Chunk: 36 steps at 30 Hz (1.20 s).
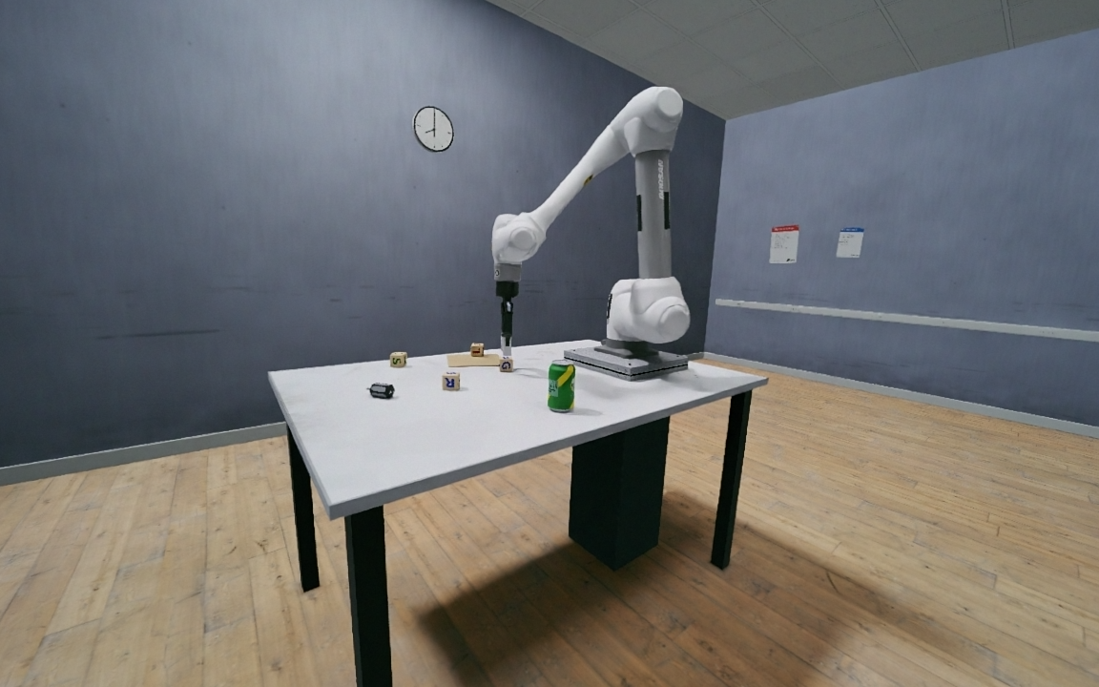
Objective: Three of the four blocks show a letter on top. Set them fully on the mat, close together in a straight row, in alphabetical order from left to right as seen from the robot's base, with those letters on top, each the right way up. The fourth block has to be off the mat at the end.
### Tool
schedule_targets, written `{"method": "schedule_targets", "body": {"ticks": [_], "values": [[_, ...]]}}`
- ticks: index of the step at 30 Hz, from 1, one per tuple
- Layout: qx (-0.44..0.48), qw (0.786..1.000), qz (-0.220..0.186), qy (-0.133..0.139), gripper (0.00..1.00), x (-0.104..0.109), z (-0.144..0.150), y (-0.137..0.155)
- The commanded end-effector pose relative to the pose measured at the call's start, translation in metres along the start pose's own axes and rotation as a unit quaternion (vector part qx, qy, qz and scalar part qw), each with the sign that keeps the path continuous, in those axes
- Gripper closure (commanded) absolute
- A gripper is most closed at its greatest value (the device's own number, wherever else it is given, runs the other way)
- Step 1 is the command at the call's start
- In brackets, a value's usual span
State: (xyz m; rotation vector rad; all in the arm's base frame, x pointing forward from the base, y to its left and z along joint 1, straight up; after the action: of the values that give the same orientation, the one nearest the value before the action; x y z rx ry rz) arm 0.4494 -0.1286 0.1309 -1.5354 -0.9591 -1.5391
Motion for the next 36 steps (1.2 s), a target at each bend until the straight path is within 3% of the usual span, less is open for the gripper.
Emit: {"method": "schedule_targets", "body": {"ticks": [1,21,36], "values": [[0.0,1.0,-0.001,0.0,0.45,-0.002,0.0,-0.003],[0.0,1.0,0.001,0.0,0.45,-0.005,0.0,-0.003],[0.0,1.0,0.001,0.0,0.45,-0.046,0.0,-0.003]]}}
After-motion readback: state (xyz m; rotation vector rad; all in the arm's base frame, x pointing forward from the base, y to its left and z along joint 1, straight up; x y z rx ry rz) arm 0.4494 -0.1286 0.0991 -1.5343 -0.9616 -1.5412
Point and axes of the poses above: the point where the finger pads meet when closed, its own x axis back along the fingers, its own z axis across the jaws, y = z × x, the point moved 9 cm from there along x, back along the fingers, and after that the axes turned 1 degree about -x, right-handed, at the moved point
